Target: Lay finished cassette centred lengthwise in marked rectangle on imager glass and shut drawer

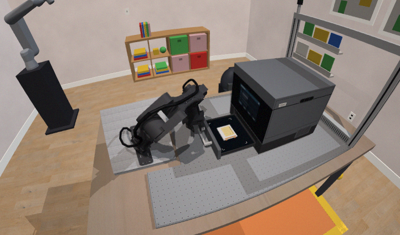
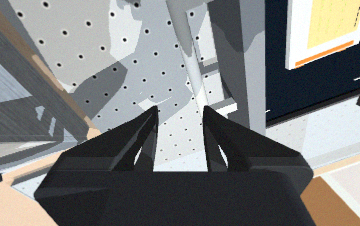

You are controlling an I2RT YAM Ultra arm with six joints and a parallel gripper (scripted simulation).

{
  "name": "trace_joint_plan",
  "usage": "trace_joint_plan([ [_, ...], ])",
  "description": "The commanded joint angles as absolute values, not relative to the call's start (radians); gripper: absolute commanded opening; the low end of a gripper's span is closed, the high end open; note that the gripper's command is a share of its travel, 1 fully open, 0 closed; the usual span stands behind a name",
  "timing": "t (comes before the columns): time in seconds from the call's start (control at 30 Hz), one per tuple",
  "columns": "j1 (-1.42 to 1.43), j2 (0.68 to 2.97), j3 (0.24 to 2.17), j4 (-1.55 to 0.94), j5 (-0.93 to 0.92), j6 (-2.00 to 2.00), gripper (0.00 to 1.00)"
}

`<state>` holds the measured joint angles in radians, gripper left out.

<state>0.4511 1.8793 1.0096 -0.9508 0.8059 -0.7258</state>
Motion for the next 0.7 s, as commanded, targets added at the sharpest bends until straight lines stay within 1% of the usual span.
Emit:
trace_joint_plan([
  [0.0,0.481,1.831,0.983,-0.895,0.810,-0.928,0.35],
  [0.2,0.476,1.795,0.950,-0.847,0.799,-1.094,0.35],
  [0.67,0.471,1.775,0.955,-0.835,0.789,-1.125,0.35],
])
